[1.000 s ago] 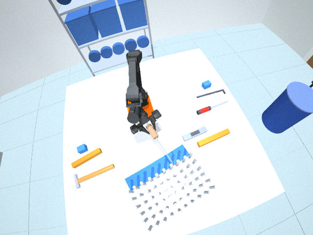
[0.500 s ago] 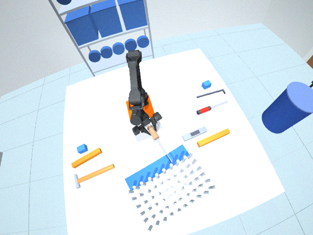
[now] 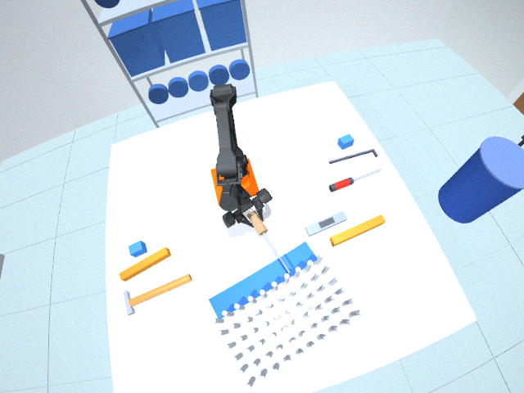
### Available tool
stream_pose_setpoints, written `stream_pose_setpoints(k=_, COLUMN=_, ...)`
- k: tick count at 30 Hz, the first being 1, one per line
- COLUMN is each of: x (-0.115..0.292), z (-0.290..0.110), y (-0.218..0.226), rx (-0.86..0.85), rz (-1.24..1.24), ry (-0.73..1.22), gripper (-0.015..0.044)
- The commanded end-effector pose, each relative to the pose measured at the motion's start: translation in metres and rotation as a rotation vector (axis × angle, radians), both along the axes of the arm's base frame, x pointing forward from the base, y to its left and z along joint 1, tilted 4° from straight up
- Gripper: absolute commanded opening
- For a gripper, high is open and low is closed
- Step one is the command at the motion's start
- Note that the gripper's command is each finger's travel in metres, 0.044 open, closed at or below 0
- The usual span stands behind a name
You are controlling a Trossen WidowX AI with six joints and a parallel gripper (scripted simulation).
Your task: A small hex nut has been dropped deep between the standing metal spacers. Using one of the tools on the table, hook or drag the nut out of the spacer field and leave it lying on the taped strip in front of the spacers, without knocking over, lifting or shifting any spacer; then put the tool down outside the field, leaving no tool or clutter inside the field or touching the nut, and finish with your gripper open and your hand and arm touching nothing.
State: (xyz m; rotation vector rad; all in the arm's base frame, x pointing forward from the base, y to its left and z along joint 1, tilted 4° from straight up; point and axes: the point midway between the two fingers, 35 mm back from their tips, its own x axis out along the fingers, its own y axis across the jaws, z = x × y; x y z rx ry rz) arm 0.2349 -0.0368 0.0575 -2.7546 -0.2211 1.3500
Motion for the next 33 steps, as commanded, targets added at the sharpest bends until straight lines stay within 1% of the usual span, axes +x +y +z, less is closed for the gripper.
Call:
stream_pose_setpoints(k=1, x=0.005, z=0.003, y=-0.001, rx=-0.002, rz=-0.004, ry=-0.006, gripper=0.0000)
stream_pose_setpoints(k=33, x=0.022, z=0.005, y=0.000, rx=-0.002, rz=-0.004, ry=-0.007, gripper=0.0000)
